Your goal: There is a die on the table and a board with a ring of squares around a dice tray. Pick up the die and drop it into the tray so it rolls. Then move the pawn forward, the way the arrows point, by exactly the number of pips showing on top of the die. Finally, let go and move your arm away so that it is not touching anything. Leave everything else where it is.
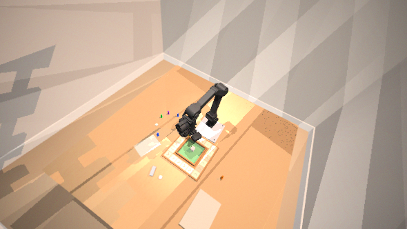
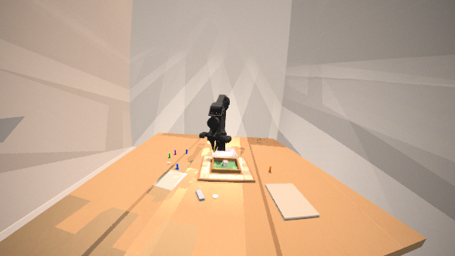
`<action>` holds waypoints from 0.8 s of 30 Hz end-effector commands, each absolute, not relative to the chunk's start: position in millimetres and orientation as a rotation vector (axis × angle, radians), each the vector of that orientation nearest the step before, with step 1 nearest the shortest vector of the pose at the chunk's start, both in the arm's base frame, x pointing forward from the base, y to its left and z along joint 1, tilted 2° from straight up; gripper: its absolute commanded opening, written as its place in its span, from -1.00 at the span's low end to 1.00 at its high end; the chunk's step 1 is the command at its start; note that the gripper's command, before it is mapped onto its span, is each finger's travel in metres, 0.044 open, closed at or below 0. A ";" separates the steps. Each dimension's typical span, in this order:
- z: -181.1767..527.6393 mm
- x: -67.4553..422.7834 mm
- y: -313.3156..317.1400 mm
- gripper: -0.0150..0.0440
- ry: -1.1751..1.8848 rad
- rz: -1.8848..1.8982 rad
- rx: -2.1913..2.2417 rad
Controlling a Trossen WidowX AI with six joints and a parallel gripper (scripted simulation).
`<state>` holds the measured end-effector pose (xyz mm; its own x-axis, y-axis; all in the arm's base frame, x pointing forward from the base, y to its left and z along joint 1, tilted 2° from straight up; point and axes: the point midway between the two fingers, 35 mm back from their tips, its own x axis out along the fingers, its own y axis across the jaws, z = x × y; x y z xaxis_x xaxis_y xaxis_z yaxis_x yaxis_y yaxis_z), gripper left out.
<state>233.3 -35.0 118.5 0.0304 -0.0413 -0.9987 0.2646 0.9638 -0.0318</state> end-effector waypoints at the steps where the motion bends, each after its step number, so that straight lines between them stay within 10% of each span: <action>1: 113.9 232.3 -50.0 -0.49 1.525 -0.228 0.177; 24: 70.3 227.8 -81.0 -0.49 1.524 -0.221 0.170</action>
